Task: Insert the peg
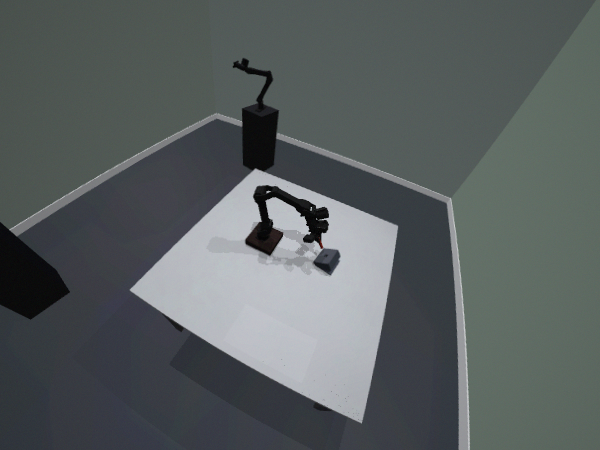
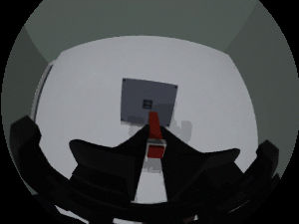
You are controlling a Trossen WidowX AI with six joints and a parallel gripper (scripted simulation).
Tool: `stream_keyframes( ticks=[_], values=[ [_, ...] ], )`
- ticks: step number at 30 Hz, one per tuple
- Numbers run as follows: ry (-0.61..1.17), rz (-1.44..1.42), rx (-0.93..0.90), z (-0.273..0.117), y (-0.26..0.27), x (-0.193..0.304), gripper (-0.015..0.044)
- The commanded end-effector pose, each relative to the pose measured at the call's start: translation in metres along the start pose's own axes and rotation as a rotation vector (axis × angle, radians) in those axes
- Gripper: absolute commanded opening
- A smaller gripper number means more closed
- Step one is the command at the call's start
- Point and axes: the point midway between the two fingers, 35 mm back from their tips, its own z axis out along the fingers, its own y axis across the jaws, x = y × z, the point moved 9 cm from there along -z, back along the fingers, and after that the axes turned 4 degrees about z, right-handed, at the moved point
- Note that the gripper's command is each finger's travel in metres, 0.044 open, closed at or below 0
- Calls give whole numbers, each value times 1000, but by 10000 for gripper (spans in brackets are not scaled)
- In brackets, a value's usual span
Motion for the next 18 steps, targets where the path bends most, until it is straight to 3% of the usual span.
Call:
stream_keyframes(
  ticks=[1,18],
  values=[
    [2,1,2,10,2,1,0],
    [-18,4,-14,37,7,5,0]
  ],
)
